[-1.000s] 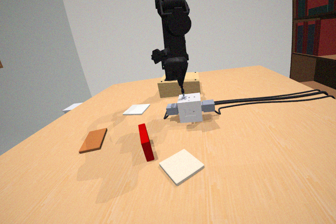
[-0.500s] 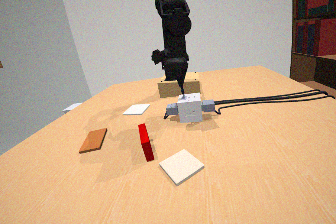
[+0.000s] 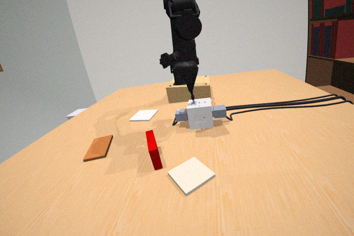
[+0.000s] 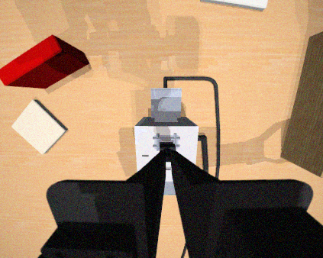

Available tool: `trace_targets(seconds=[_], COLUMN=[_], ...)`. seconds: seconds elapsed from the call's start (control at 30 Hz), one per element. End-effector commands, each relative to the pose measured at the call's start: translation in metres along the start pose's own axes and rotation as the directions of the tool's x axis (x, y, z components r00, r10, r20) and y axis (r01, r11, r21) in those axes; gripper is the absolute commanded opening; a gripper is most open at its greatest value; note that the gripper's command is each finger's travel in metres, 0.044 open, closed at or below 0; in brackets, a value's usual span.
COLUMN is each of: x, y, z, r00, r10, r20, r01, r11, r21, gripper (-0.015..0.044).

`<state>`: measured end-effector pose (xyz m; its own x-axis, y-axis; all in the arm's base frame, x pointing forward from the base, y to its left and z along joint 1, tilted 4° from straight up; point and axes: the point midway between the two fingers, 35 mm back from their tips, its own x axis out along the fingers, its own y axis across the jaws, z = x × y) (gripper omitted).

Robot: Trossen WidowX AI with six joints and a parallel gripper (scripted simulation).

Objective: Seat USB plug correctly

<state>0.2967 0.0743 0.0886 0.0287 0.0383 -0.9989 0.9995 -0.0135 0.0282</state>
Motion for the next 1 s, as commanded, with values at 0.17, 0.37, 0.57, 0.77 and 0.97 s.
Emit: trace_targets(seconds=[0.17, 0.37, 0.57, 0.77, 0.97], x=[0.0013, 0.0021, 0.0028, 0.0035, 0.0042], y=[0.0003, 0.0003, 0.0003, 0.0003, 0.0003], z=[0.0005, 0.0005, 0.0005, 0.0004, 0.0004], r00=[1.000, 1.000, 1.000, 1.000, 1.000], r10=[0.002, 0.002, 0.002, 0.002, 0.002], r20=[0.005, 0.005, 0.005, 0.005, 0.005], r01=[-0.002, -0.002, -0.002, -0.002, -0.002], r11=[1.000, 1.000, 1.000, 1.000, 1.000], r21=[0.006, 0.006, 0.006, 0.006, 0.006], gripper=[0.0000, 0.0000, 0.0000, 0.0000, 0.0000])
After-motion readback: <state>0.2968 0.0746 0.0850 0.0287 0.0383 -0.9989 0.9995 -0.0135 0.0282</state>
